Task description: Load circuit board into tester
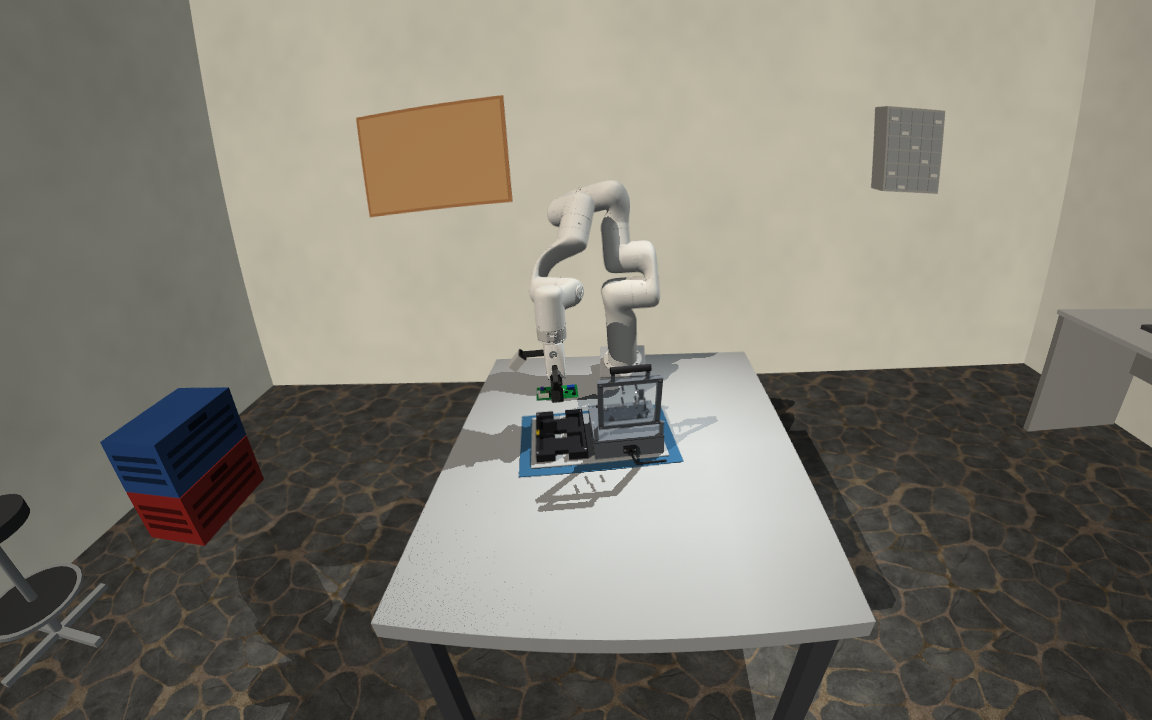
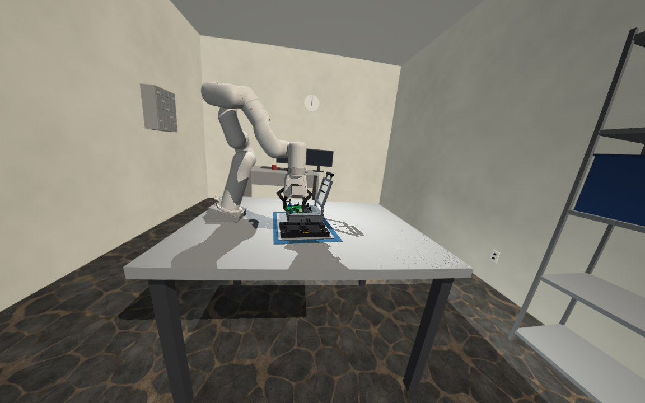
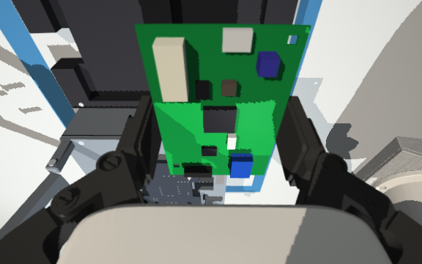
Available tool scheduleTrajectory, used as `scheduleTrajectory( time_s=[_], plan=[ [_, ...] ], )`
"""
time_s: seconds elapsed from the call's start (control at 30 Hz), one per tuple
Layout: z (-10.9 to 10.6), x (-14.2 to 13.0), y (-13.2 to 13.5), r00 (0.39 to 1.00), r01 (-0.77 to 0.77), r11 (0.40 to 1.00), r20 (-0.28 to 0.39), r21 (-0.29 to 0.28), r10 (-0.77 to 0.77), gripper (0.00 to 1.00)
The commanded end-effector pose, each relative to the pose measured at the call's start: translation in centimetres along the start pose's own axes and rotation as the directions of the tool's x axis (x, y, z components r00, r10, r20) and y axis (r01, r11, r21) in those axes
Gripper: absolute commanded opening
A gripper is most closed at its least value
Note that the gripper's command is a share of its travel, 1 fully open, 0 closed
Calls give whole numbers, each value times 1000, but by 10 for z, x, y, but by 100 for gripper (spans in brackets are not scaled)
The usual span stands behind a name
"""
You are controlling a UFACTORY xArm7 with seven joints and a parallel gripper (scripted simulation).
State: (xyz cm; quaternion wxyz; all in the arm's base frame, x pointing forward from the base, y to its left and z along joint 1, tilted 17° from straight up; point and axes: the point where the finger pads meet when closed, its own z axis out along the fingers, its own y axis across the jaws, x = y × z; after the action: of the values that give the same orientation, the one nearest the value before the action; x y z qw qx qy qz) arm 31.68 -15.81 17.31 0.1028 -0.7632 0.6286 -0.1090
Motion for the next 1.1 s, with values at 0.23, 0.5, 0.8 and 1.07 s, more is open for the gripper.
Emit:
scheduleTrajectory(
  time_s=[0.23, 0.5, 0.8, 1.07],
  plan=[
    [-1, 1, -1, 1000, 1, 1000, -2, 3, -1, 79],
    [-1, 1, -1, 1000, 7, 1000, -2, 3, -7, 79],
    [-1, 1, -1, 1000, 30, 1000, -2, 3, -30, 79],
    [-1, 1, -1, 998, 58, 998, -2, 3, -58, 79]
  ],
)
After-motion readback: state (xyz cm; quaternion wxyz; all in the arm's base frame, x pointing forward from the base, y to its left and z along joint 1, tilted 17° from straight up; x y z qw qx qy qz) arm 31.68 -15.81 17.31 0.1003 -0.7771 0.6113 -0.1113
